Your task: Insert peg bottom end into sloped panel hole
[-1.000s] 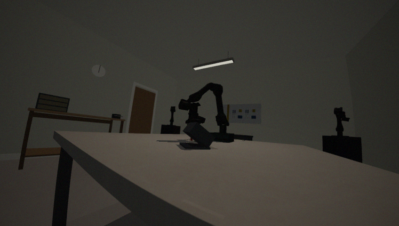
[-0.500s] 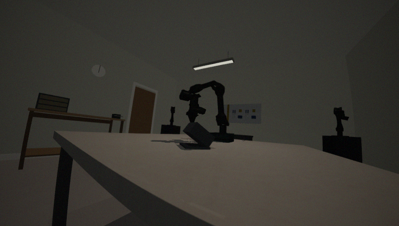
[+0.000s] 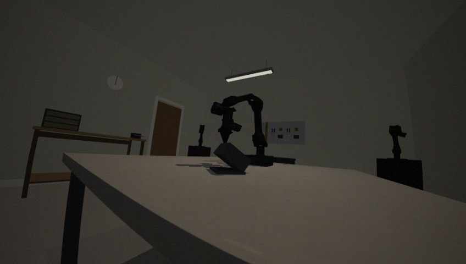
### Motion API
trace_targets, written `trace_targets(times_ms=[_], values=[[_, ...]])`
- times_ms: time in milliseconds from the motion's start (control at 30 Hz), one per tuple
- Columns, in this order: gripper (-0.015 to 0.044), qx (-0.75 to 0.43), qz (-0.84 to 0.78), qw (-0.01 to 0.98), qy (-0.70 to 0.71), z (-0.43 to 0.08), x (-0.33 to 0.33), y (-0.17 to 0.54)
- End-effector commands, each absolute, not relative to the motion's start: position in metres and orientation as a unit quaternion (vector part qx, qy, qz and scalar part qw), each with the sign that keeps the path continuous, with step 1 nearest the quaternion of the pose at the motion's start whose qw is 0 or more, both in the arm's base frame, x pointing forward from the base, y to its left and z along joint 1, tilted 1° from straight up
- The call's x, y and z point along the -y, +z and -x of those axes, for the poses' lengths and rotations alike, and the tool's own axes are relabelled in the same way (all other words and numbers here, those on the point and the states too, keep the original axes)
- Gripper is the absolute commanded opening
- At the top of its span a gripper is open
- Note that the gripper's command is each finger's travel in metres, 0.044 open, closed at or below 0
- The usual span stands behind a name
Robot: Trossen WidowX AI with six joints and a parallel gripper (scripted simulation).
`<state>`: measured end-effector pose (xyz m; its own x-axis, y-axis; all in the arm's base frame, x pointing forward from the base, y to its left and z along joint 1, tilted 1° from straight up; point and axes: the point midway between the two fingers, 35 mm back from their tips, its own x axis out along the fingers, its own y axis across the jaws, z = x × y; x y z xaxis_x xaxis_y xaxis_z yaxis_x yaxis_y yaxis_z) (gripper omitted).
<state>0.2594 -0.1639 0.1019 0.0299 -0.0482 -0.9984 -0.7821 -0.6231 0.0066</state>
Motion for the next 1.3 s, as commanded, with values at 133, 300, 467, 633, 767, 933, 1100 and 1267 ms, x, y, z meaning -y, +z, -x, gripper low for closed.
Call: trace_targets(times_ms=[133,300,467,633,767,933,1100,1267], values=[[0.0000,-0.326,0.660,0.286,0.613,-0.269,0.159,0.106],[0.0000,-0.331,0.663,0.280,0.610,-0.274,0.156,0.107],[0.0000,-0.335,0.666,0.274,0.607,-0.279,0.152,0.109],[0.0000,-0.339,0.670,0.269,0.604,-0.283,0.148,0.110],[0.0000,-0.342,0.672,0.264,0.601,-0.287,0.145,0.111],[0.0000,-0.345,0.676,0.259,0.597,-0.292,0.141,0.113],[0.0000,-0.349,0.680,0.254,0.593,-0.297,0.136,0.114],[0.0000,-0.352,0.683,0.249,0.589,-0.302,0.132,0.115]])
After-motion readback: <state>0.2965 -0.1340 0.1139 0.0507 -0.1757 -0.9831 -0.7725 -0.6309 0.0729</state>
